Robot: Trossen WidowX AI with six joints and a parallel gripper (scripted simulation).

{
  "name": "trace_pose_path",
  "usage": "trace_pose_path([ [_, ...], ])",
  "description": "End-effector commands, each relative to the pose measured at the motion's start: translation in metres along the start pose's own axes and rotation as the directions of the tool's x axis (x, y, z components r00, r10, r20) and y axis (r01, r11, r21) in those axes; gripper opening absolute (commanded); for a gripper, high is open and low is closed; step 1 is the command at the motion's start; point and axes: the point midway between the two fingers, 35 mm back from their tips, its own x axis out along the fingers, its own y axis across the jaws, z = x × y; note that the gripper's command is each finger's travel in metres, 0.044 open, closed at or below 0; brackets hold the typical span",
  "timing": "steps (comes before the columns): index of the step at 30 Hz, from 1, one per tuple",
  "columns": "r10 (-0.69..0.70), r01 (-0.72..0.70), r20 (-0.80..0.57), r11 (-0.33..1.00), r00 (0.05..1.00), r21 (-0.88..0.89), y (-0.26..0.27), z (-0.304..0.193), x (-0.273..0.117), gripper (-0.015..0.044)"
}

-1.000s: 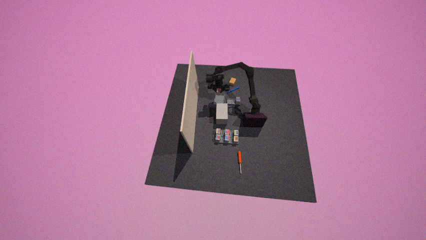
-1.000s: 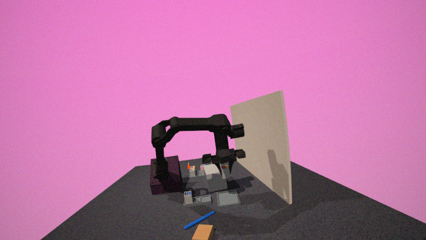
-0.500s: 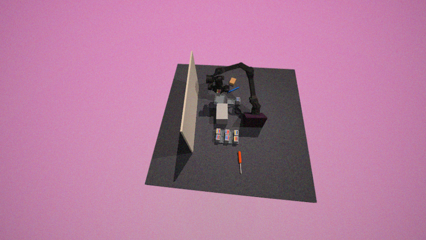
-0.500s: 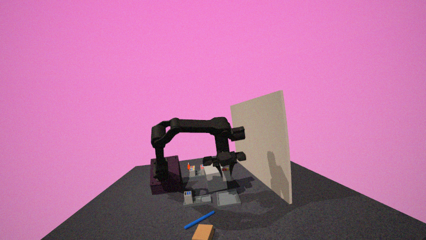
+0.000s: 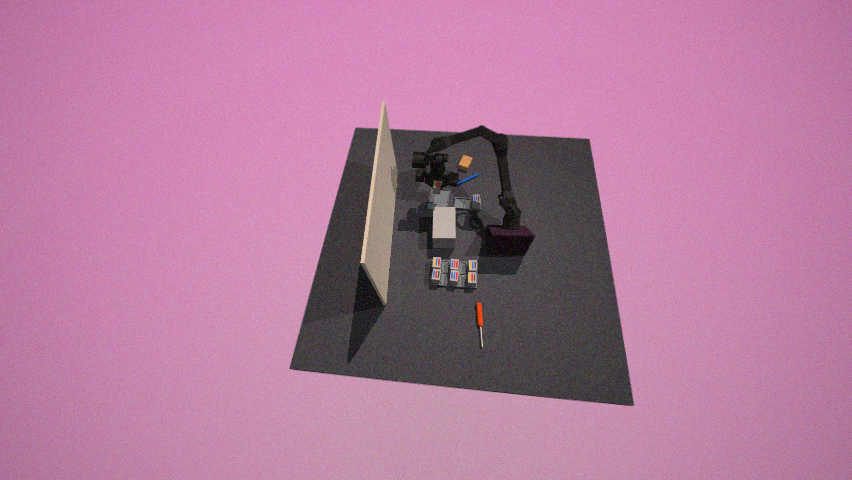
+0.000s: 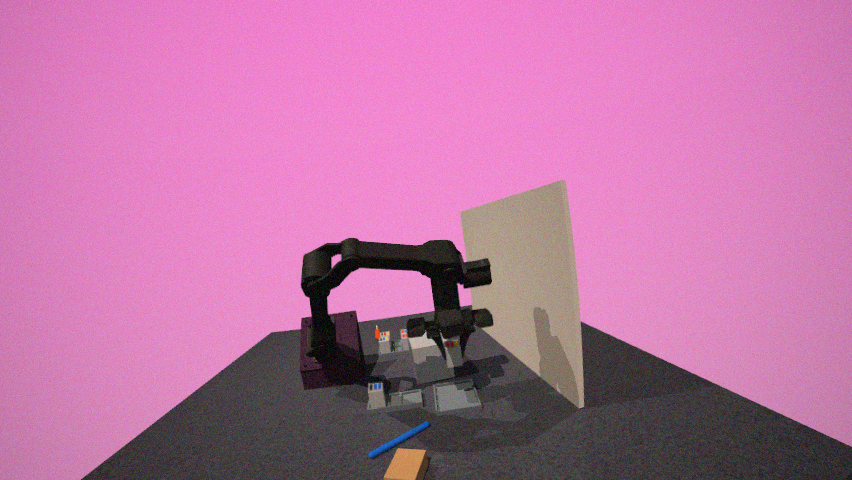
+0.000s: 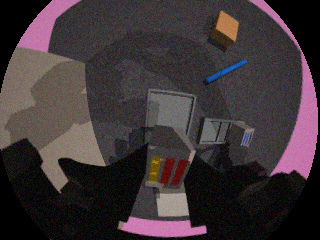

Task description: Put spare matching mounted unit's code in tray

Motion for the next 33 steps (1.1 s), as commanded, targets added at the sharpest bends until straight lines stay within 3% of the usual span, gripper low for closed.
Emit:
trace_pose_path([
  [1, -0.003, 0.003, -0.001, 1.000, 1.000, -0.006, -0.001, 0.000, 0.005, 0.0000],
  [33, -0.002, 0.002, 0.001, 1.000, 1.000, -0.006, -0.002, 0.001, 0.031, 0.0000],
])
